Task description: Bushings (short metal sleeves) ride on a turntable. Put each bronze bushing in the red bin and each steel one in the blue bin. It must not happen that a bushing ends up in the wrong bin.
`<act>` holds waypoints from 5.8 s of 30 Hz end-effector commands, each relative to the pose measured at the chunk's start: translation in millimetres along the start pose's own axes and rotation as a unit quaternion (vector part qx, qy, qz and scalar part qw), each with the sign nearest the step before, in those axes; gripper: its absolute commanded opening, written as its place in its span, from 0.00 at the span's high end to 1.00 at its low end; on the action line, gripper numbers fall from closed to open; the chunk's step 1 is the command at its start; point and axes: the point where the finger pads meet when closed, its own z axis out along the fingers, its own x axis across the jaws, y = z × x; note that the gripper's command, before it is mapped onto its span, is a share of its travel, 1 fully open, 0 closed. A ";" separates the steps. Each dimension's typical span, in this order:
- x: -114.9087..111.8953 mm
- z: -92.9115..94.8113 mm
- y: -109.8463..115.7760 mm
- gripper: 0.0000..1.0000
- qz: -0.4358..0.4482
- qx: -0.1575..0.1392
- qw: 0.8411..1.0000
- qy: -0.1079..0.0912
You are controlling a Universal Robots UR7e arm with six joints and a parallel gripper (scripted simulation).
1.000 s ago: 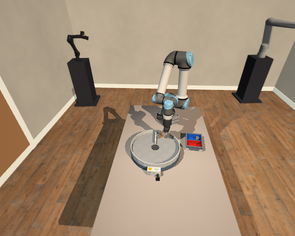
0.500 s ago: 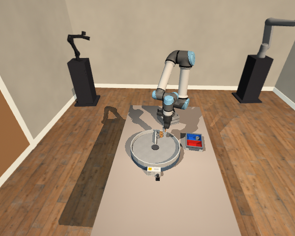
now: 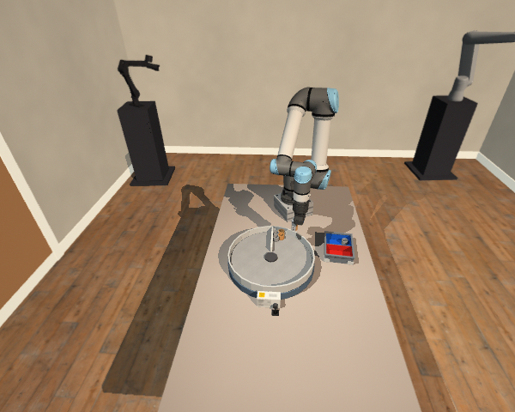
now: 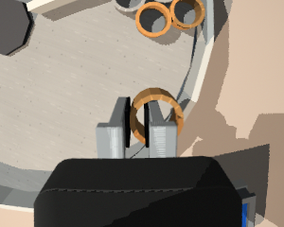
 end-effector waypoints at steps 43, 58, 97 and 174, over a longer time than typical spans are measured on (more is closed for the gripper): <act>31.8 -0.4 249.1 1.00 0.001 0.002 1.000 0.000; 34.6 -0.4 269.6 1.00 0.001 0.002 1.000 0.000; 34.6 65.9 269.4 1.00 0.001 0.001 1.000 0.000; 34.7 114.9 269.6 1.00 0.001 0.001 1.000 0.000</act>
